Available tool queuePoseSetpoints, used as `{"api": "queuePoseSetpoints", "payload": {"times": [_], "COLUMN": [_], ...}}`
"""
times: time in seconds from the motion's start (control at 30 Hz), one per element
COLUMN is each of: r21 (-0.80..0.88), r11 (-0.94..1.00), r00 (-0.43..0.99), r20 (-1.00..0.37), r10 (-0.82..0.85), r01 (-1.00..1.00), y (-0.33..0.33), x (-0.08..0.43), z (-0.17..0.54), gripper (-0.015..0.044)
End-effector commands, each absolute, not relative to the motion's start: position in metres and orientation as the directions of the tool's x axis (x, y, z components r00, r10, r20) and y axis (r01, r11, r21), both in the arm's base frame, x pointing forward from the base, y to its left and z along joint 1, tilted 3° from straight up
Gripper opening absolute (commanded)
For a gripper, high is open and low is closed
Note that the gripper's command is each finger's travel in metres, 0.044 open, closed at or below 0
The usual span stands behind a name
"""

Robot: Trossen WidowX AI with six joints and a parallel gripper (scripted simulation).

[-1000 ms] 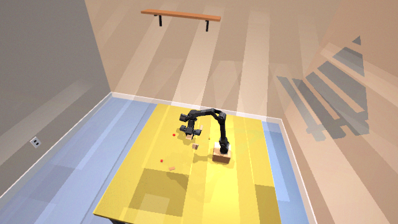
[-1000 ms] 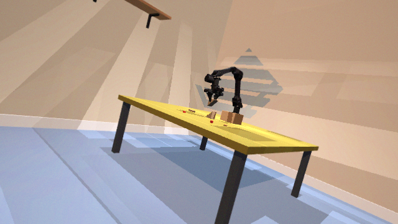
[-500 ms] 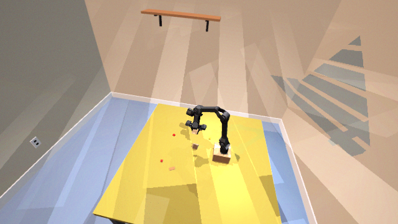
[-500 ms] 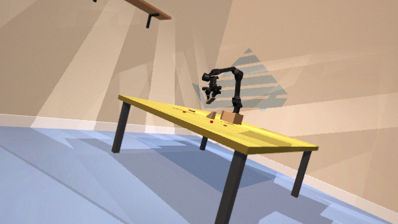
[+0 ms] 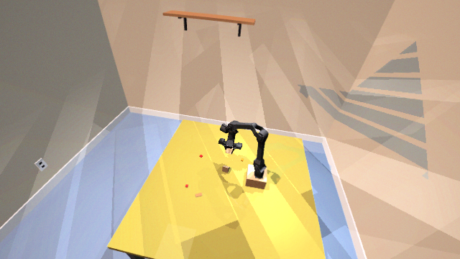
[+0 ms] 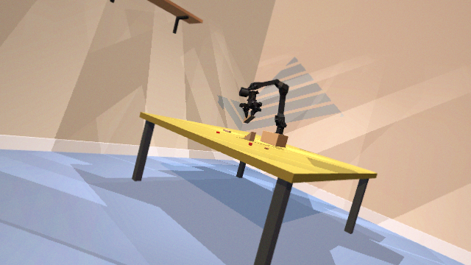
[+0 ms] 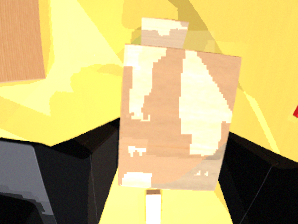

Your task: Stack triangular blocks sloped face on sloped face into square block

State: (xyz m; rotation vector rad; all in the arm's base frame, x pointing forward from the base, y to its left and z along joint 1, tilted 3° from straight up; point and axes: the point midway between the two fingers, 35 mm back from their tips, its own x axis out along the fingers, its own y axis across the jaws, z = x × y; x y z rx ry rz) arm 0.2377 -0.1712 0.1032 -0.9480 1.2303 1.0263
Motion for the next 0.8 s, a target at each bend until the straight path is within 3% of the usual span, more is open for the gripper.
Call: {"api": "queuePoseSetpoints", "payload": {"times": [0.0,0.77], "r21": [-0.016,-0.015], "r11": [0.275,0.275], "r00": [0.044,0.044], "r20": [-0.994,-0.994], "r10": [0.099,0.101], "r01": [-0.961,-0.961], "y": [-0.166,-0.142], "x": [0.240,0.244], "z": [0.089,0.009], "gripper": [0.0000,0.0000]}}
